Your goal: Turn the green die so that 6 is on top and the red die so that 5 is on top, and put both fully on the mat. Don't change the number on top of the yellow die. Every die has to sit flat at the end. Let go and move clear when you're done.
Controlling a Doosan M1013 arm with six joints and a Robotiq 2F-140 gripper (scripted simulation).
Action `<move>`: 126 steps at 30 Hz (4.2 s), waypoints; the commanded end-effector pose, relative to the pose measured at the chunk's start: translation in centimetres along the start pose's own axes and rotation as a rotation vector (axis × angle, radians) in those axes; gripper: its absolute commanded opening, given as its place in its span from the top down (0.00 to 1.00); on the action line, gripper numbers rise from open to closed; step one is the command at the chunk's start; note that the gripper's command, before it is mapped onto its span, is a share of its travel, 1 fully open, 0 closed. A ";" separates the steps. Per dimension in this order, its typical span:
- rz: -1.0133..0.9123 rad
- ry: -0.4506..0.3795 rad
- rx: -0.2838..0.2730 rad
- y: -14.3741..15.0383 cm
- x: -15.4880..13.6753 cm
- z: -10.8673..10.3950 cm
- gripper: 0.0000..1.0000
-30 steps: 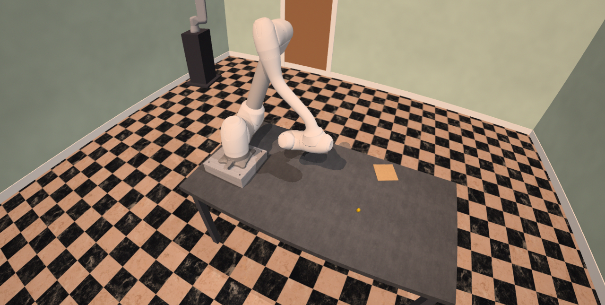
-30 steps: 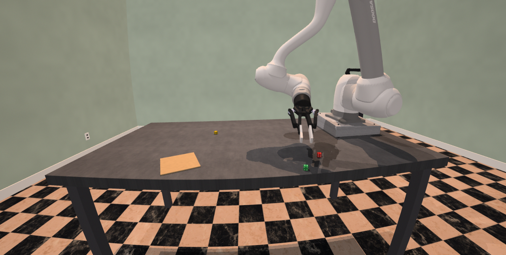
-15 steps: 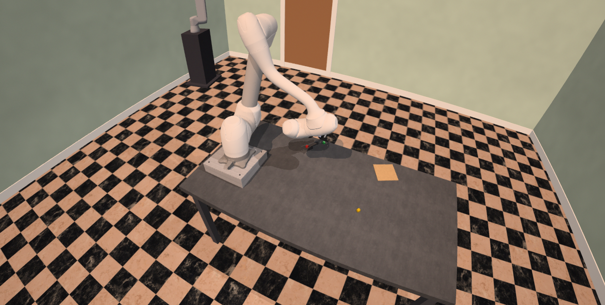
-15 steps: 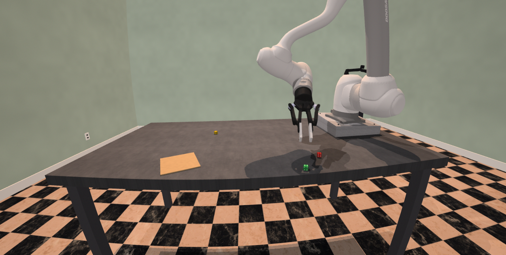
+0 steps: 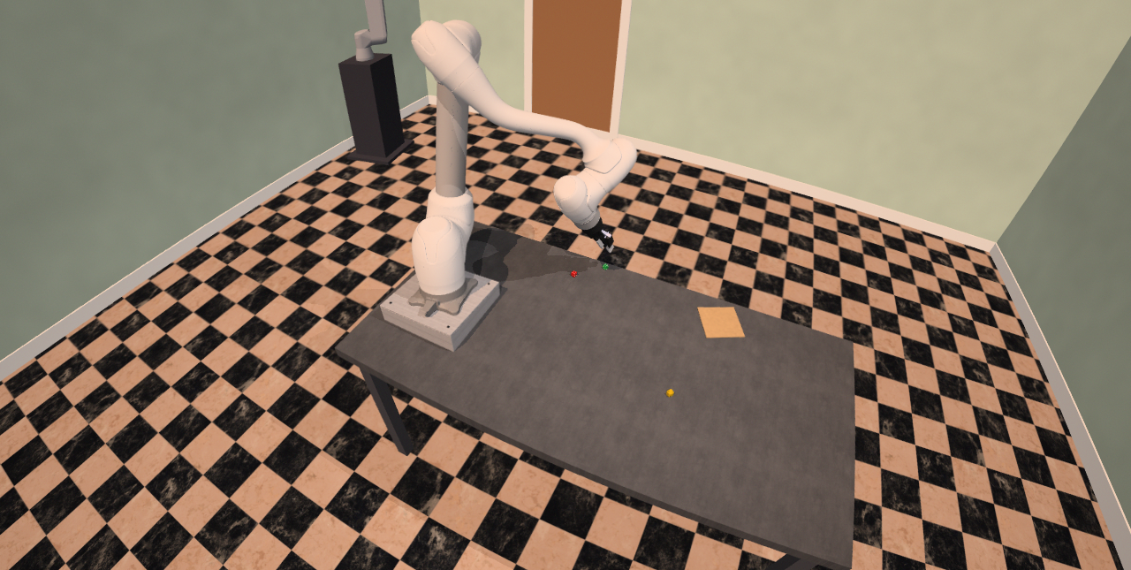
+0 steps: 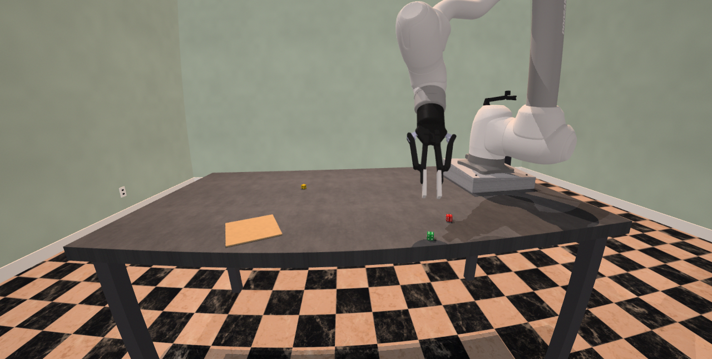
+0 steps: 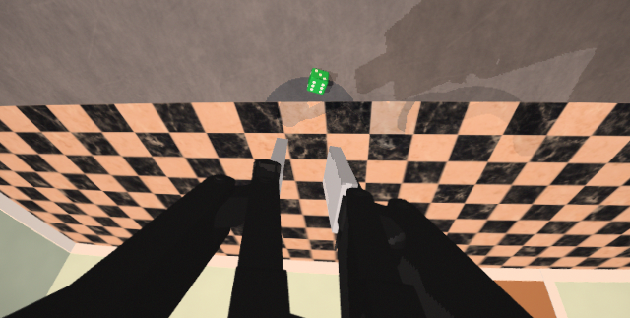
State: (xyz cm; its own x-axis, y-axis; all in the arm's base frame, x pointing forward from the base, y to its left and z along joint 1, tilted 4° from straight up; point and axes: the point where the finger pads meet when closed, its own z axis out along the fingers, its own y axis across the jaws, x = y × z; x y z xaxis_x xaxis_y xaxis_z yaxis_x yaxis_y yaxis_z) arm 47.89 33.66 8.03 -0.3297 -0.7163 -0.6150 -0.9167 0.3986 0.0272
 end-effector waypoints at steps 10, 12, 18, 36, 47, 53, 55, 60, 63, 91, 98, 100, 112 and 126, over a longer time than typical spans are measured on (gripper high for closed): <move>0.006 0.364 -0.028 0.1 -2.5 0.0 0.73; 0.005 0.412 -0.031 0.1 -2.9 0.1 0.73; 0.004 0.527 -0.023 0.0 -3.8 0.1 0.73; 0.005 0.608 -0.005 -0.4 -4.3 0.0 0.00; -0.327 0.599 -0.115 -0.3 -3.5 0.9 0.00; -0.509 0.588 -0.174 -0.2 -3.0 1.4 0.00; -0.589 0.582 -0.200 -0.1 -2.8 1.6 0.00; -0.763 0.566 -0.257 0.0 -2.3 2.1 0.00; -0.867 0.555 -0.291 0.0 -2.0 2.4 0.00; -1.316 0.489 -0.434 0.2 -0.8 3.6 0.73; -1.316 0.489 -0.434 0.2 -0.8 3.6 0.73; -1.316 0.489 -0.434 0.2 -0.8 3.6 0.73; -1.316 0.489 -0.434 0.2 -0.8 3.6 0.73; -1.317 0.489 -0.435 0.3 -0.7 3.7 0.73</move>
State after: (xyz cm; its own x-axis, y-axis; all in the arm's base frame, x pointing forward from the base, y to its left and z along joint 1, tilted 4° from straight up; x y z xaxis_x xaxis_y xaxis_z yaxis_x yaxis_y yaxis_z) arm 48.83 36.36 5.89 0.8189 -0.5710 -0.0588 -0.5735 -0.8180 -0.0435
